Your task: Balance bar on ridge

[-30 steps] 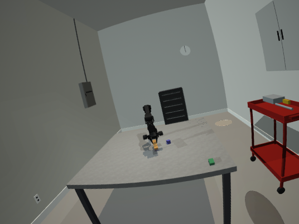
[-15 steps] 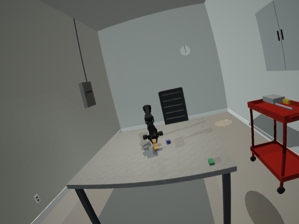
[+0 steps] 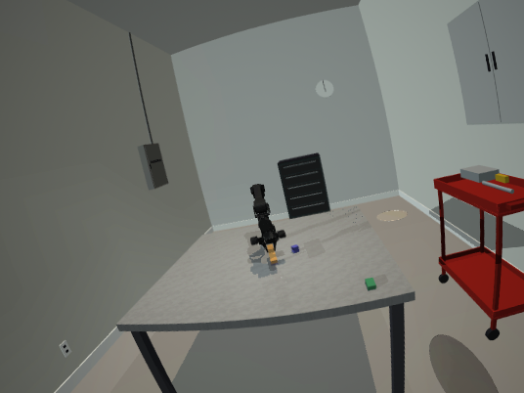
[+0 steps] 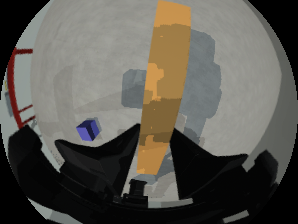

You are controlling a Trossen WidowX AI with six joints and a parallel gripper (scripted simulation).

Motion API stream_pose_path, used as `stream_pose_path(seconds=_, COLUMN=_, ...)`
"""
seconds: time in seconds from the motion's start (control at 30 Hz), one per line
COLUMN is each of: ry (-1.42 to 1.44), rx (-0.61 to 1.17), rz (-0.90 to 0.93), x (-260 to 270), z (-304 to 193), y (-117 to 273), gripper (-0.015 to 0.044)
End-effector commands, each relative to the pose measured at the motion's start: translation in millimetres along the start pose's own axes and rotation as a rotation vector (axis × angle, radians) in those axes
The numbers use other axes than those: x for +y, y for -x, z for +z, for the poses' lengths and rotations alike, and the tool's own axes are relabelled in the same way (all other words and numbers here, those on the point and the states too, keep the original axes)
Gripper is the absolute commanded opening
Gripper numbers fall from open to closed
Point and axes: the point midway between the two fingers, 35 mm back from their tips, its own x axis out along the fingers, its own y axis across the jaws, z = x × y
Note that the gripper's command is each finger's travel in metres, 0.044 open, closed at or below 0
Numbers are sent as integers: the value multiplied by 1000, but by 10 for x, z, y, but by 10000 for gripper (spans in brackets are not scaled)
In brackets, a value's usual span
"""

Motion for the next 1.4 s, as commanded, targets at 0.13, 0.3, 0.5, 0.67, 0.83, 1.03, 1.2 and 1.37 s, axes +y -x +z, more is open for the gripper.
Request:
stream_pose_path(seconds=0.13, ry=0, rx=0, rz=0, x=0, z=0, y=0, gripper=185)
stream_pose_path(seconds=0.3, ry=0, rx=0, rz=0, x=0, z=0, y=0, gripper=185)
stream_pose_path(seconds=0.5, ry=0, rx=0, rz=0, x=0, z=0, y=0, gripper=185)
stream_pose_path(seconds=0.67, ry=0, rx=0, rz=0, x=0, z=0, y=0, gripper=316)
stream_pose_path(seconds=0.83, ry=0, rx=0, rz=0, x=0, z=0, y=0, gripper=440)
stream_pose_path(seconds=1.03, ry=0, rx=0, rz=0, x=-1, z=43, y=311, gripper=440)
stream_pose_path(seconds=1.2, ry=0, rx=0, rz=1, x=0, z=16, y=918, gripper=440)
stream_pose_path(seconds=1.37, ry=0, rx=0, rz=1, x=1, z=1, y=1000, gripper=440)
